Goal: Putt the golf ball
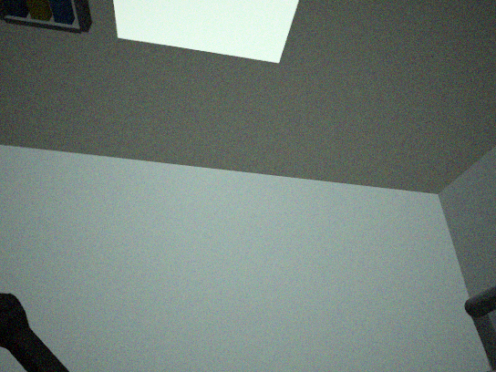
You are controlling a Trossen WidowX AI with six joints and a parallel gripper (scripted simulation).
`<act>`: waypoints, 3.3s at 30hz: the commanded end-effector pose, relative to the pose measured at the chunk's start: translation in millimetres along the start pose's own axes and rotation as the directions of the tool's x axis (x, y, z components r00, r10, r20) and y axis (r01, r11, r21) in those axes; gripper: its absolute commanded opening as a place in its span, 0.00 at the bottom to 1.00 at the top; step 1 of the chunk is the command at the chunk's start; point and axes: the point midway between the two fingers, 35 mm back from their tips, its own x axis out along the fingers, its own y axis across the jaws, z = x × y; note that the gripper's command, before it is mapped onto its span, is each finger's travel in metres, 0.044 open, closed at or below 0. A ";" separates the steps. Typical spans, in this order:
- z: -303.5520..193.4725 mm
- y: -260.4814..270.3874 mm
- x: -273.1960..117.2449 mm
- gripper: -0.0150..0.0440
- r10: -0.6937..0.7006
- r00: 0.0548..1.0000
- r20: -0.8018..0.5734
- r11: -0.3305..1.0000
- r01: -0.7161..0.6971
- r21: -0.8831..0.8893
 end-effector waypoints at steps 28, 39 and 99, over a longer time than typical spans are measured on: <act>-183.1 351.3 -246.1 1.00 0.674 0.688 -0.268 0.189 -0.512 -0.838; -323.4 381.1 -340.7 1.00 0.642 0.606 -0.470 -0.359 -0.303 -0.883; -595.8 302.7 -350.2 1.00 0.365 0.730 -0.578 -0.931 0.283 -0.231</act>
